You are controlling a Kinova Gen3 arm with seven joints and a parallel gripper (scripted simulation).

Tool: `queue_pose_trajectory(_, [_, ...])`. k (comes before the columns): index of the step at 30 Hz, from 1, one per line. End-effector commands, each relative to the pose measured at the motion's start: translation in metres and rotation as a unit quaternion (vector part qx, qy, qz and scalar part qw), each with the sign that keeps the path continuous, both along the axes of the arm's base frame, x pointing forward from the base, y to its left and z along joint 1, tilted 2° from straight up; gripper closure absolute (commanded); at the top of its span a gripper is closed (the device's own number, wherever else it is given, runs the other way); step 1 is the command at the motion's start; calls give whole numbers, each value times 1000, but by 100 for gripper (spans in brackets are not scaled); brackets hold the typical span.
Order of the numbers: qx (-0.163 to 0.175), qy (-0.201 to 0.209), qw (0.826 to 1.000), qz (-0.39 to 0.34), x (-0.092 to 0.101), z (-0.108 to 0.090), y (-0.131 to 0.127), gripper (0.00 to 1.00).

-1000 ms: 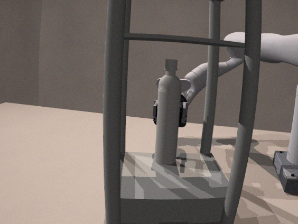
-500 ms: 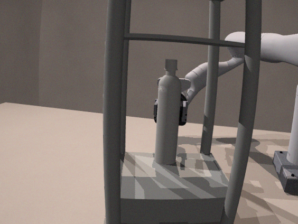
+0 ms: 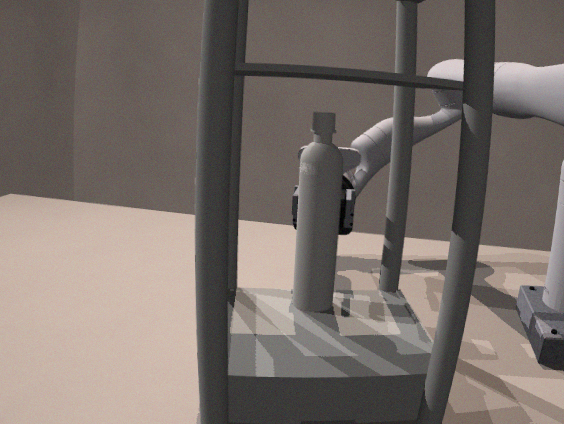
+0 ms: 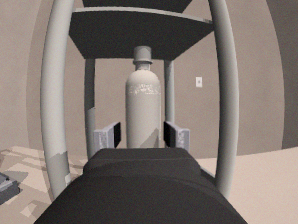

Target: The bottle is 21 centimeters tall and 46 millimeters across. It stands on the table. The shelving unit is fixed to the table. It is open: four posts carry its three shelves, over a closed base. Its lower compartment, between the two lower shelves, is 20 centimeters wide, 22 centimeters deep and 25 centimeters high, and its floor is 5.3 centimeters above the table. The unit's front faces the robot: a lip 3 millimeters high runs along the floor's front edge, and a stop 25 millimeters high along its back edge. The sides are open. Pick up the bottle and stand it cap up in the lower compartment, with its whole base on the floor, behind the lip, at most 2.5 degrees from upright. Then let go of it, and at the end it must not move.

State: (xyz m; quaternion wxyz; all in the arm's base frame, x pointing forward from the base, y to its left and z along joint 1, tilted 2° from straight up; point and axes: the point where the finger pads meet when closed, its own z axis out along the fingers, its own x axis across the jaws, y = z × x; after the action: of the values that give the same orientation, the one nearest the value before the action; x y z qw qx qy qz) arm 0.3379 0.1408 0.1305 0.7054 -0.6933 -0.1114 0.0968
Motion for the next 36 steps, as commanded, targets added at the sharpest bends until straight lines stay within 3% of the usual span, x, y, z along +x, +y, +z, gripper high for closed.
queue_pose_trajectory(1, [0,-1,1000,-1,1,0,-2,0])
queue_pose_trajectory(36, [0,-1,1000,-1,6,0,-17,0])
